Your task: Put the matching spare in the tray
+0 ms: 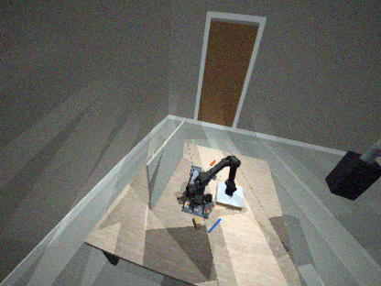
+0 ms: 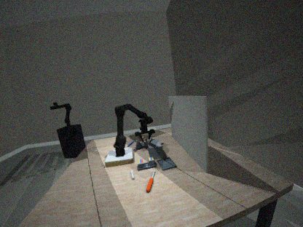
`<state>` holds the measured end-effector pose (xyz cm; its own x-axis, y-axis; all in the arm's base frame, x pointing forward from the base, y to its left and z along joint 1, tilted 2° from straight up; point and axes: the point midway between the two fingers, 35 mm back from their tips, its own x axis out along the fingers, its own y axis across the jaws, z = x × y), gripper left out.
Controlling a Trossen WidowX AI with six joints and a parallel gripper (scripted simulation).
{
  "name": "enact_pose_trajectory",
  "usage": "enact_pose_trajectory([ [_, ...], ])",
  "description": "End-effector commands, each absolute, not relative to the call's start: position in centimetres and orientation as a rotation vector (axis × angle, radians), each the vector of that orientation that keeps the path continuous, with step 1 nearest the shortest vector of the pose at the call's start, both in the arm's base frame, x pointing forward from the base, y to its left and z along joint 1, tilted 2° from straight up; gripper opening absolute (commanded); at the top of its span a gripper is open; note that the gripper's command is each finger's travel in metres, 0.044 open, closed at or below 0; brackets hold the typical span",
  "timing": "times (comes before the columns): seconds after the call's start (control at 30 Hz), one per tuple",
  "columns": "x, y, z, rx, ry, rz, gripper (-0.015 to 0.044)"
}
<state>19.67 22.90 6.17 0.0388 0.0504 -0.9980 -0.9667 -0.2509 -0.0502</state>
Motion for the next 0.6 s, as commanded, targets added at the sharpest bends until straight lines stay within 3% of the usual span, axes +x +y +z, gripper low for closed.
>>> enact_pose_trajectory([
  [0.0, 19.7, 22.8, 5.4, -1.384, 1.014, 1.376, 0.0300],
  [0.57, 19.7, 22.6, 2.7, -1.384, 1.014, 1.376, 0.0300],
])
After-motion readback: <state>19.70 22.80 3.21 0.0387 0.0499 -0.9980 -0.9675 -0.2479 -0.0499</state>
